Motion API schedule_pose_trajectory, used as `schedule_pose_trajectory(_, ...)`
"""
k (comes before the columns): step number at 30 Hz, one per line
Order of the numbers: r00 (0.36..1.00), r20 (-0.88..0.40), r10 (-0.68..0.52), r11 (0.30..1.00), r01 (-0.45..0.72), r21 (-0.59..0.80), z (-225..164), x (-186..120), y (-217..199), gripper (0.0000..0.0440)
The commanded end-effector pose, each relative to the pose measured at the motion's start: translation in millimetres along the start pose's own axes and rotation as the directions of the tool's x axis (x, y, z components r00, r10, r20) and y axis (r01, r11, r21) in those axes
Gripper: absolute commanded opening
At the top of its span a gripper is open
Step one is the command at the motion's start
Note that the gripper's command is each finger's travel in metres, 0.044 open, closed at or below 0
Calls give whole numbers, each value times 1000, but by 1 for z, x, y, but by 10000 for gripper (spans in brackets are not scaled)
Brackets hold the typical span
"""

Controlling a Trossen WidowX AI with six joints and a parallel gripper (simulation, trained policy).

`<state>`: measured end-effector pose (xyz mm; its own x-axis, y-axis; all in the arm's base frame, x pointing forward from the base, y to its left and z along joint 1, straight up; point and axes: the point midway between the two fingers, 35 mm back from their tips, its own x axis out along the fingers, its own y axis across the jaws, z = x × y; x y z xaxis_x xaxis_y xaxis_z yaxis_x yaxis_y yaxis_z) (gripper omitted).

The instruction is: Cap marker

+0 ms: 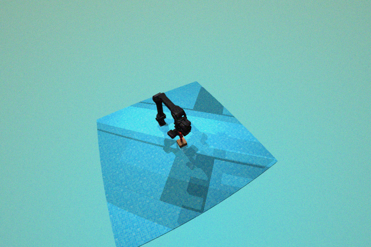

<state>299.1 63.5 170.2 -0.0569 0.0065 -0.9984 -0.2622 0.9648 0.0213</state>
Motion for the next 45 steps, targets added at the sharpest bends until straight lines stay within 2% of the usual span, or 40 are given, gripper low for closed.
schedule_pose_trajectory(1,1000,-14,5,1000,-4,4,0,6,1,0)
schedule_pose_trajectory(20,997,-77,25,999,-27,-36,1,57,-2,1)
schedule_pose_trajectory(23,996,-88,17,999,-21,-41,0,64,-4,79)
schedule_pose_trajectory(40,988,-145,43,997,-52,-56,-17,69,-1,172)
schedule_pose_trajectory(42,988,-145,50,997,-59,-59,-20,66,0,204)
schedule_pose_trajectory(45,989,-141,55,996,-65,-63,-23,64,1,282)
